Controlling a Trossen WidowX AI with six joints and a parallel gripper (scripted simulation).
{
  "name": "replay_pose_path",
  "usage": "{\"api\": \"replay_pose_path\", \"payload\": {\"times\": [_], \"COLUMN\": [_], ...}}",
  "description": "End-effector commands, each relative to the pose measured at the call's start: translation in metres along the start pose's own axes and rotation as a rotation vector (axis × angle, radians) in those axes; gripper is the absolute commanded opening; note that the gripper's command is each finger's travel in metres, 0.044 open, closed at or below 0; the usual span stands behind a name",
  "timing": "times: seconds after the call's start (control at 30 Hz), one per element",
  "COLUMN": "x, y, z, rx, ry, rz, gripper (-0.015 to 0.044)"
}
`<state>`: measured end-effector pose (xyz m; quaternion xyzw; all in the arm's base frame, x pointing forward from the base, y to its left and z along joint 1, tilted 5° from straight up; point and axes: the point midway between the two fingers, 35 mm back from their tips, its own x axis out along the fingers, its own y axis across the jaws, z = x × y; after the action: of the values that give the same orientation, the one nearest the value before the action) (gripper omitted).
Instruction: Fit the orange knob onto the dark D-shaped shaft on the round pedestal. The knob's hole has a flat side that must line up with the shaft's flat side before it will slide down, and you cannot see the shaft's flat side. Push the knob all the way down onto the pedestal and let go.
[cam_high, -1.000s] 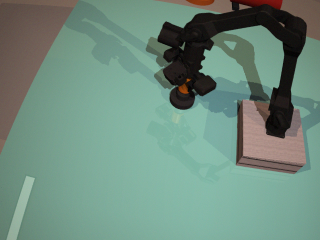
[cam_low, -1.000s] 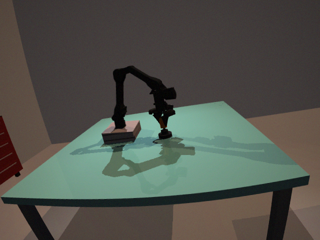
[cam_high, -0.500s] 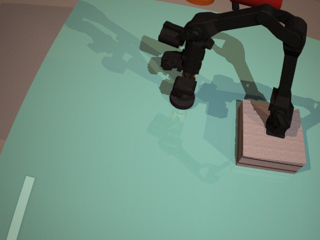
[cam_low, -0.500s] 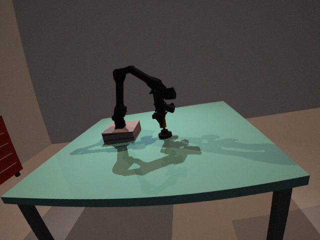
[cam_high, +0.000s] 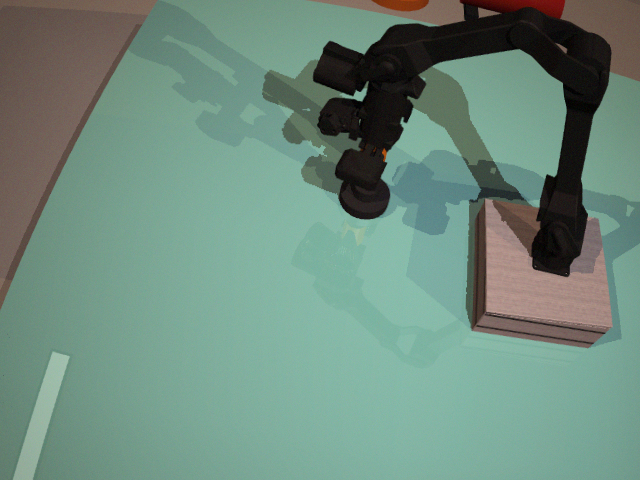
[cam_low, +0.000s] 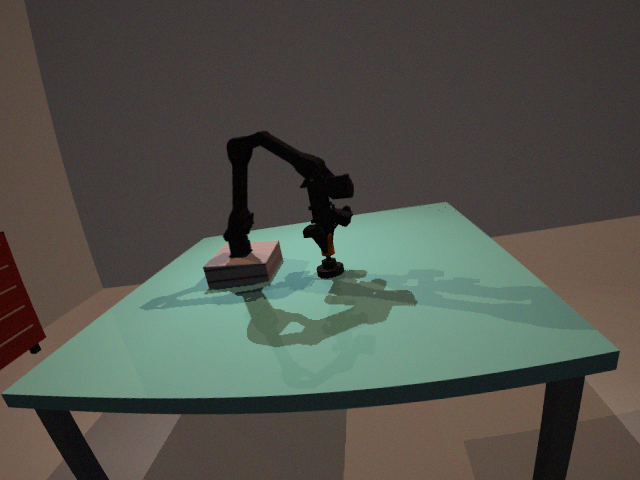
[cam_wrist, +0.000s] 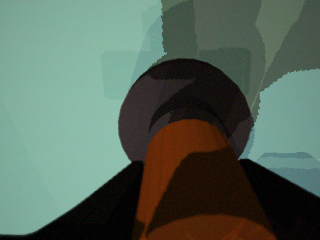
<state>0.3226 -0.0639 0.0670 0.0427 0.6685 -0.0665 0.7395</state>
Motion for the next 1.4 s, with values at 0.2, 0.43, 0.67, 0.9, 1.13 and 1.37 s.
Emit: {"api": "replay_pose_path", "payload": {"times": [0.2,0.43,0.67,0.9,1.13,1.37], "x": [-0.0006,-0.0018,0.0019,0.0017,0.0021,0.0025], "y": [-0.0002,-0.0012,-0.0009,-0.0006,-0.0008,-0.0010], "z": [-0.0006,-0.0039,-0.0038,-0.0021,-0.0017,-0.0026], "rx": [0.004,0.004,0.004,0.004,0.004,0.004], "ry": [0.000,0.000,0.000,0.000,0.000,0.000], "rz": [-0.002,-0.002,-0.002,-0.002,-0.002,-0.002], "gripper": [0.0000,0.0000,0.0000,0.0000,0.0000,0.0000]}}
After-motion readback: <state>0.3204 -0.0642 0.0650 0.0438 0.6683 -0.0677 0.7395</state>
